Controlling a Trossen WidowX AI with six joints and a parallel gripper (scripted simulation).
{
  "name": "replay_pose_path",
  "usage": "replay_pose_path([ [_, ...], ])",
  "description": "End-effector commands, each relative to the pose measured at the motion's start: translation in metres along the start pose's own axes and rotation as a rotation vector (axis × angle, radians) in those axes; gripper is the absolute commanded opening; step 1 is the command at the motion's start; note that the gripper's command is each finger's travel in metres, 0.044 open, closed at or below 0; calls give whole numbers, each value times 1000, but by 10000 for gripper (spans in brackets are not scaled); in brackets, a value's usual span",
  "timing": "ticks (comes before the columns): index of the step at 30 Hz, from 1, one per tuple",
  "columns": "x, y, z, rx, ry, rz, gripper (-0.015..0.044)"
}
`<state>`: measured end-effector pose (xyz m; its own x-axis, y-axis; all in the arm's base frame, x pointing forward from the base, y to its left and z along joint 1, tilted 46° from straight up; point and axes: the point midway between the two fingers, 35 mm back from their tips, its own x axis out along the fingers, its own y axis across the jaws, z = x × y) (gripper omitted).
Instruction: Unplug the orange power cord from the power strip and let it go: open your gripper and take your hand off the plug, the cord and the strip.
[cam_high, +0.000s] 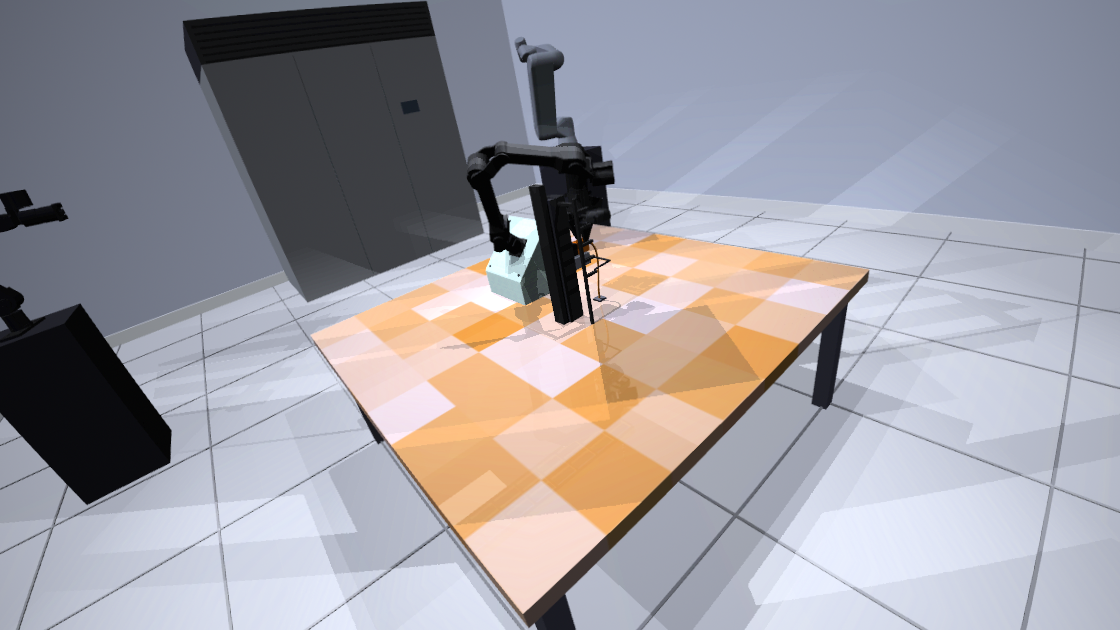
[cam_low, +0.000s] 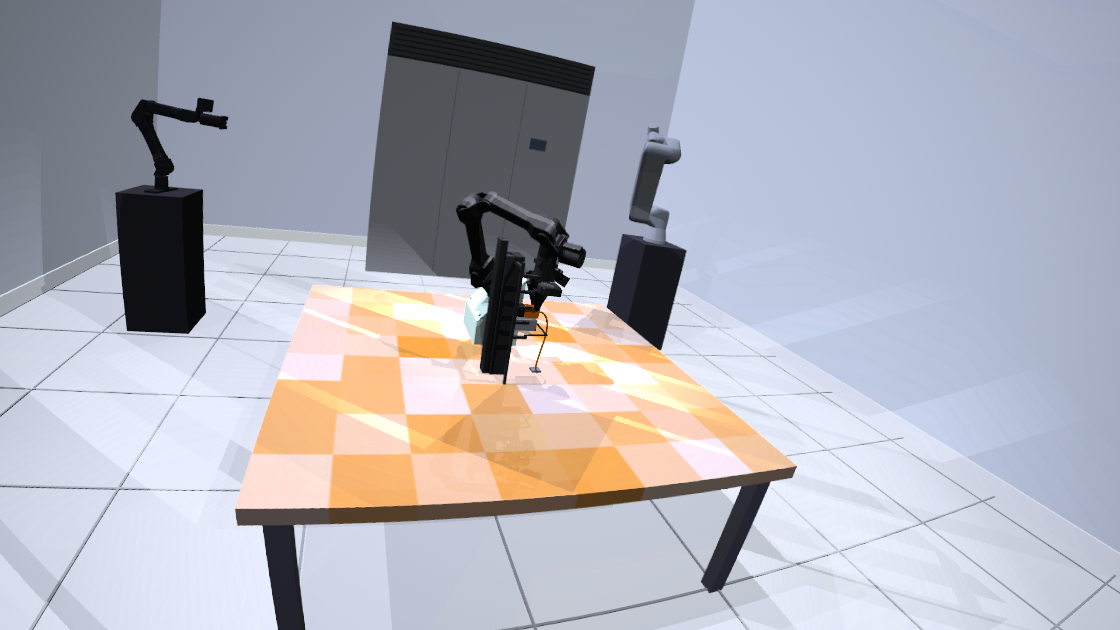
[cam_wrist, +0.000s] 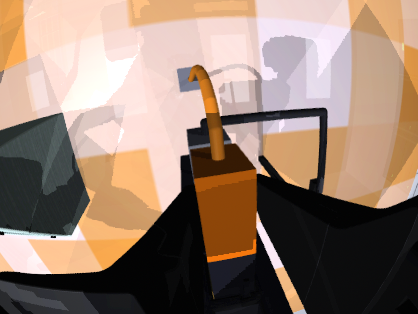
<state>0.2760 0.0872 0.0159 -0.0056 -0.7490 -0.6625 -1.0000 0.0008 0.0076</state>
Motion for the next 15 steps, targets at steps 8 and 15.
replay_pose_path([
  [8, -12, 1, 44, -5, -64, -10, 0],
  [15, -13, 2, 52, -6, -64, -11, 26],
])
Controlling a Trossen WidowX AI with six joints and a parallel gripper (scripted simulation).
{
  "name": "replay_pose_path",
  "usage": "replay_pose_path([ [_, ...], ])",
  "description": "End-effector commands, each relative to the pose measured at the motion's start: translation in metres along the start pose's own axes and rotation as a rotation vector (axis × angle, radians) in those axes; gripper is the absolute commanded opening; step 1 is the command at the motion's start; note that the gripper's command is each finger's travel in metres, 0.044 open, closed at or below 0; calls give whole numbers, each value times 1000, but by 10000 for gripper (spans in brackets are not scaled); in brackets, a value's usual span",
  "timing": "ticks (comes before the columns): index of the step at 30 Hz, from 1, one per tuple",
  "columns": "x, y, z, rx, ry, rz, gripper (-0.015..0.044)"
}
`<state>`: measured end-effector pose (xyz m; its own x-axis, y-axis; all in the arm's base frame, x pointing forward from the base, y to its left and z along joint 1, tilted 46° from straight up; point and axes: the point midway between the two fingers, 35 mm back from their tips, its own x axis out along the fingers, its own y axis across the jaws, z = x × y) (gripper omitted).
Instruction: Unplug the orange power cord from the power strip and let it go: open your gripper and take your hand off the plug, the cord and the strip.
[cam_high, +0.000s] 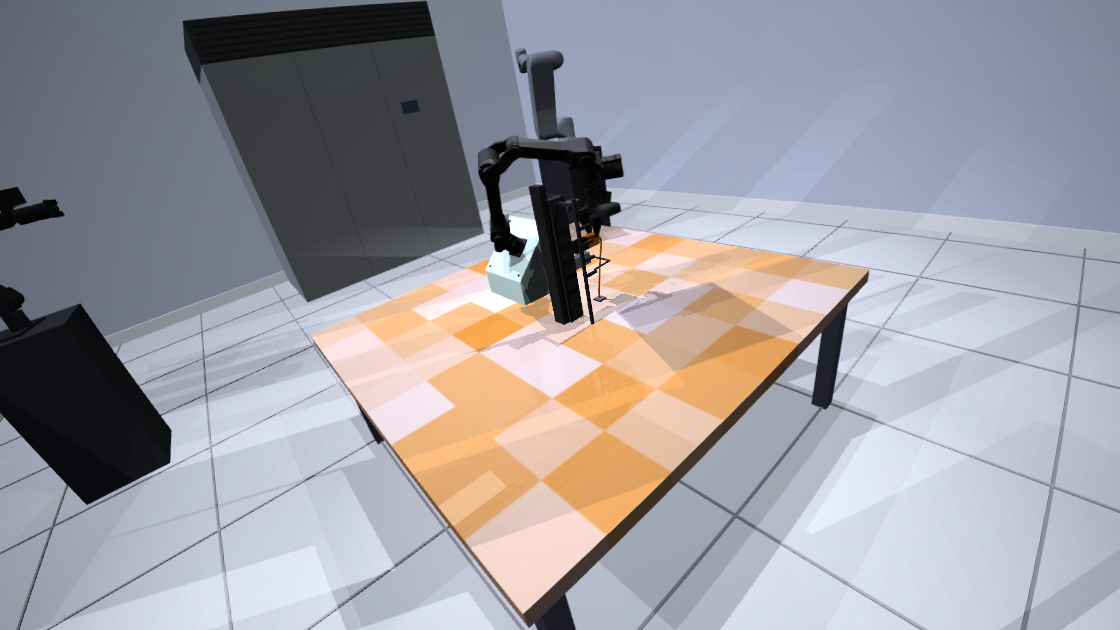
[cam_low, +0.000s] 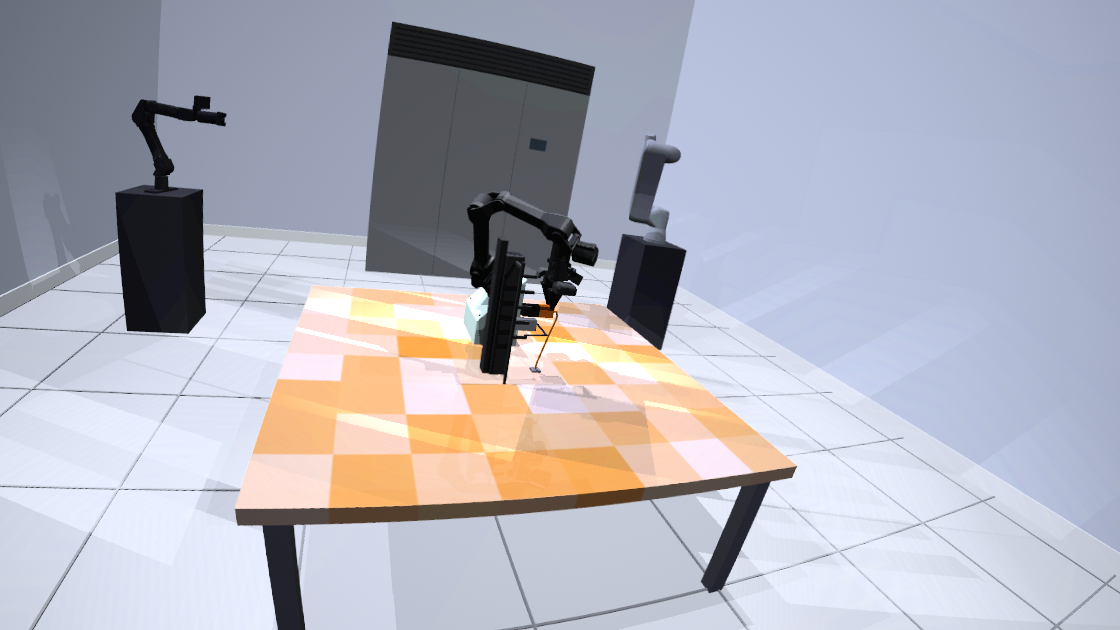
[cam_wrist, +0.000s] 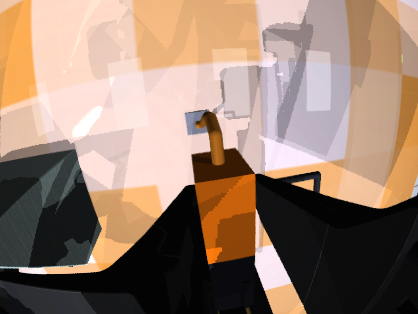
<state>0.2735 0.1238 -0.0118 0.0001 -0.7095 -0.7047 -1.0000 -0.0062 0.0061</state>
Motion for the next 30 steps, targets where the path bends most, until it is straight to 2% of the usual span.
replay_pose_path([
  [1, -3, -1, 4, -2, -5, -5, 53],
  [12, 1, -2, -5, -2, -3, -5, 341],
  [16, -5, -3, 16, -3, -5, -5, 440],
  [20, -12, -2, 53, -2, -8, -6, 440],
  [30, -13, -1, 55, -2, -8, -6, 440],
])
